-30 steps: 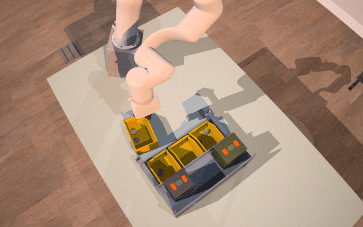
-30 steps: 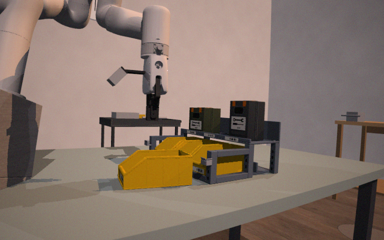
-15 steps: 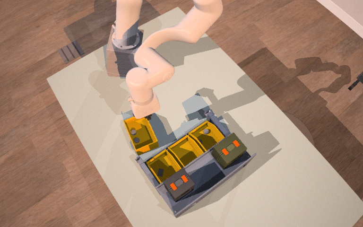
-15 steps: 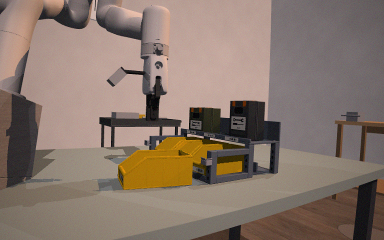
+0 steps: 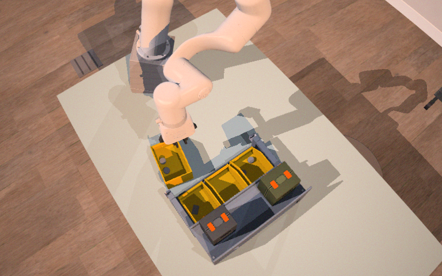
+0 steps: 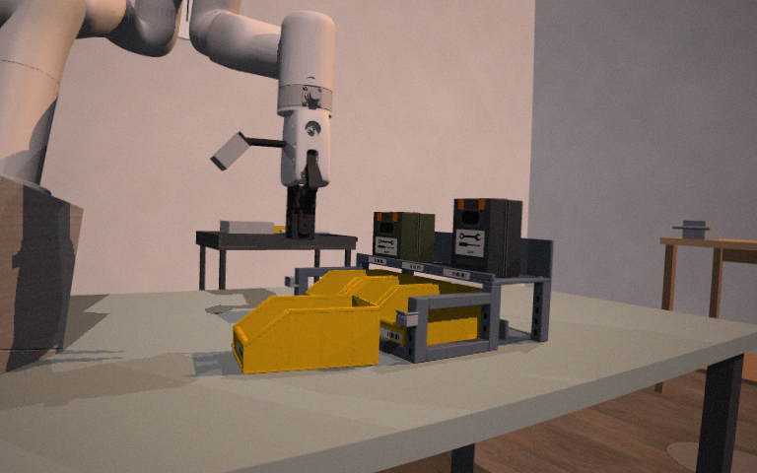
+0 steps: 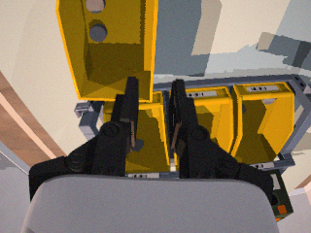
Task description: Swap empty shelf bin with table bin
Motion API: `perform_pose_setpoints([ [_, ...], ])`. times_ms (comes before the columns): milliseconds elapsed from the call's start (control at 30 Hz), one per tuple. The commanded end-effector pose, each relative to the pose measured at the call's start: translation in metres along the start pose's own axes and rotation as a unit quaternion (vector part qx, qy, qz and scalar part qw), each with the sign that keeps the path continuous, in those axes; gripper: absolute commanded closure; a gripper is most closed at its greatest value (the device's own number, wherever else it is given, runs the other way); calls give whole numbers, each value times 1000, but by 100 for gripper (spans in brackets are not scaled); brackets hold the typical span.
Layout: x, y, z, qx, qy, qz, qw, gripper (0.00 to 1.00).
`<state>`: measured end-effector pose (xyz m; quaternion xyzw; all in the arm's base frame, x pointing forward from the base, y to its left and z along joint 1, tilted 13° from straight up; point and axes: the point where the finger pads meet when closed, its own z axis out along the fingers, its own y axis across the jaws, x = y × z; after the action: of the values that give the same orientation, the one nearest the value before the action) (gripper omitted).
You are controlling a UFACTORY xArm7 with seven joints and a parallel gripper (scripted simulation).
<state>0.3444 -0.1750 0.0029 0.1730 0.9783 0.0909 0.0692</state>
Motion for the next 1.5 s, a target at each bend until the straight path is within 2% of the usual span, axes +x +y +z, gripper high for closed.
perform_pose_setpoints([
  [0, -1, 0, -1, 0, -2, 0, 1000, 74],
  [1067, -1, -1, 1, 1, -1, 0, 1000, 74],
  [1467, -1, -1, 16, 1, -1, 0, 1000, 74],
])
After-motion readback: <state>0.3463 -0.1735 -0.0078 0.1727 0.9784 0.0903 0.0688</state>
